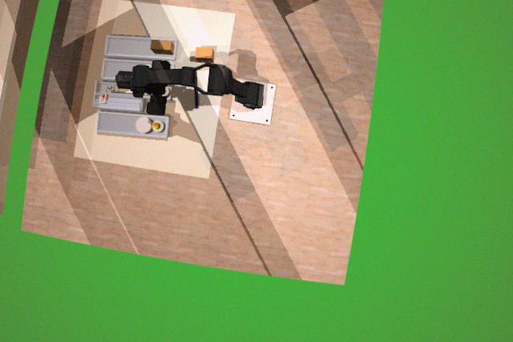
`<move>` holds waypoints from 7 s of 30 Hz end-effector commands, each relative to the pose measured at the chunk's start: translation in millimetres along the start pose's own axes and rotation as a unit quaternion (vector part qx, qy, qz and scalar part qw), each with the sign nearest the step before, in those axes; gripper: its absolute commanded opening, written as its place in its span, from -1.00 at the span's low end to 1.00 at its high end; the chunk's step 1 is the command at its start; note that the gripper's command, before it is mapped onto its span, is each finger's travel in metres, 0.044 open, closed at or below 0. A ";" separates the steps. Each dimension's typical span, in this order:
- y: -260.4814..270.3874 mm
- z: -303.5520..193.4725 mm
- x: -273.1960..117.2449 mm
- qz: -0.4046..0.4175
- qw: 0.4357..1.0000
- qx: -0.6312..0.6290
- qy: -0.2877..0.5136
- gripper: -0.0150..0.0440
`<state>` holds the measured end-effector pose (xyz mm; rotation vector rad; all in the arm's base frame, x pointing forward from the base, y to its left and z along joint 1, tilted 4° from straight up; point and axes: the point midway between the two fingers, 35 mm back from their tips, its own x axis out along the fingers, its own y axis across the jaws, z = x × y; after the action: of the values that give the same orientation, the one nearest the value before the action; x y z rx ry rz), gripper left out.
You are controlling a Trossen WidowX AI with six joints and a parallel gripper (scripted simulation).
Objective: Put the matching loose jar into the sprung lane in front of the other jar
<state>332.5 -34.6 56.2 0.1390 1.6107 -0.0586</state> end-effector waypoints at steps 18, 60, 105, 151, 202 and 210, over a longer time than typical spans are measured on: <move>0.0 14.5 -7.5 -0.001 1.000 -0.002 -0.019 -0.49; 0.0 14.5 -5.5 -0.001 1.000 -0.002 -0.019 -0.49; 0.0 18.4 -0.5 -0.001 1.000 -0.002 -0.019 -0.49; 0.0 16.7 16.9 -0.001 1.000 -0.002 -0.019 -0.49; -0.1 8.8 20.5 -0.001 1.000 -0.002 -0.019 -0.49; 0.0 5.5 20.8 -0.001 1.000 -0.002 -0.019 -0.49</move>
<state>337.3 -34.2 35.0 0.1339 1.5816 -0.0569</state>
